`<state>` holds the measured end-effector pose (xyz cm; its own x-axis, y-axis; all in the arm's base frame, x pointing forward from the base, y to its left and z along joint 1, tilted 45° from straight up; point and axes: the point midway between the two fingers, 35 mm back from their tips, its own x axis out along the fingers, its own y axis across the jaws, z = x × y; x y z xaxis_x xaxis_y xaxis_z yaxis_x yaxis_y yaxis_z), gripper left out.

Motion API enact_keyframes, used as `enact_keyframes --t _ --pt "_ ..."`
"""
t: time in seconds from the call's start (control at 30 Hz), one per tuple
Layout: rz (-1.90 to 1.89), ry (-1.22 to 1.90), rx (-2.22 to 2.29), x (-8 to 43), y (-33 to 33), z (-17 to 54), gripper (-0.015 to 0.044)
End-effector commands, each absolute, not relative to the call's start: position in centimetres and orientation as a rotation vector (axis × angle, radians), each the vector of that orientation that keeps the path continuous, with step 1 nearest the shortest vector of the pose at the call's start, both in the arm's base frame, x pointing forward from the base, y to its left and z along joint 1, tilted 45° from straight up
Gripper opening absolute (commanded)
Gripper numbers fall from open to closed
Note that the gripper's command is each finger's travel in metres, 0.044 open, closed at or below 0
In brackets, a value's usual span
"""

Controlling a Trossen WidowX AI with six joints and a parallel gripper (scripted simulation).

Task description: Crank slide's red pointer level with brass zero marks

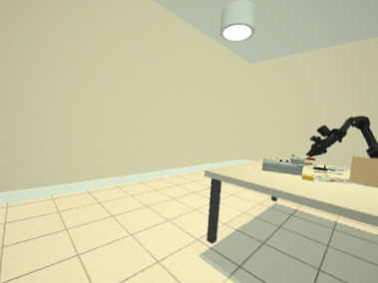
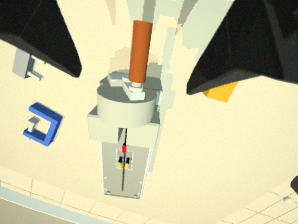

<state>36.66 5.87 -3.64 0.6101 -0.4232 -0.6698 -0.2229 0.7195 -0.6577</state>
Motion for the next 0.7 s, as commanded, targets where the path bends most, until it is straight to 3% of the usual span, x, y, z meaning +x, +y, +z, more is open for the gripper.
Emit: enact_keyframes --t 0.0,0.67 --pt "-0.123 0.94 -0.792 36.5 5.4 -4.3 0.044" --pt "-0.124 0.939 -0.794 36.0 3.1 -6.5 0.044"
